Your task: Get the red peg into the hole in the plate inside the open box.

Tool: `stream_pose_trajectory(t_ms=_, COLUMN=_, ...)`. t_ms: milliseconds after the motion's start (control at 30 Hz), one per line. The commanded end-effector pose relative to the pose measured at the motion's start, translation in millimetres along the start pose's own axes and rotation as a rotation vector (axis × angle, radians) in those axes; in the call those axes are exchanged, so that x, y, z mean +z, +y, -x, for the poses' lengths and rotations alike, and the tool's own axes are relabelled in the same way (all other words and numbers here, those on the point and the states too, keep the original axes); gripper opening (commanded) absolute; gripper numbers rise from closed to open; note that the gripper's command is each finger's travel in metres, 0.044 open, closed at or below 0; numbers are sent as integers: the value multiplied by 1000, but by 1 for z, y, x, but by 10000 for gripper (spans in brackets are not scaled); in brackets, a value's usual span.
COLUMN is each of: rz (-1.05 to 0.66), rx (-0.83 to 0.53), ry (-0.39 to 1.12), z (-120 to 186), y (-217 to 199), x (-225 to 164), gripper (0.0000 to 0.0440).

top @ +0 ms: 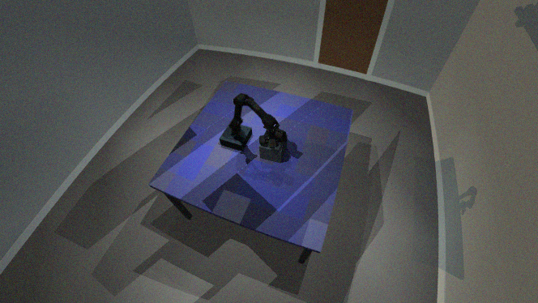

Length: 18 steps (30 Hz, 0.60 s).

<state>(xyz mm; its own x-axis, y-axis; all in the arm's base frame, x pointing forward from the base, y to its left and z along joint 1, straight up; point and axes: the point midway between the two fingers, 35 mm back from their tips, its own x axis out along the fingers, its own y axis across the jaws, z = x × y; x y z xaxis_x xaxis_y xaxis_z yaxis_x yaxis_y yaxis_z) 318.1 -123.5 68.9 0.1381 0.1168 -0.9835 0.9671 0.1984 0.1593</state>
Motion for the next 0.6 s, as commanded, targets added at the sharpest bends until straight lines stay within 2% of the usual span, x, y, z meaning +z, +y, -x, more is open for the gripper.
stream_pose_trajectory(t_ms=0, rz=0, rx=33, ry=27, z=10, y=4, x=3, gripper=228)
stream_pose_trajectory(t_ms=567, rz=2, rx=190, ry=45, z=56, y=25, x=23, gripper=261)
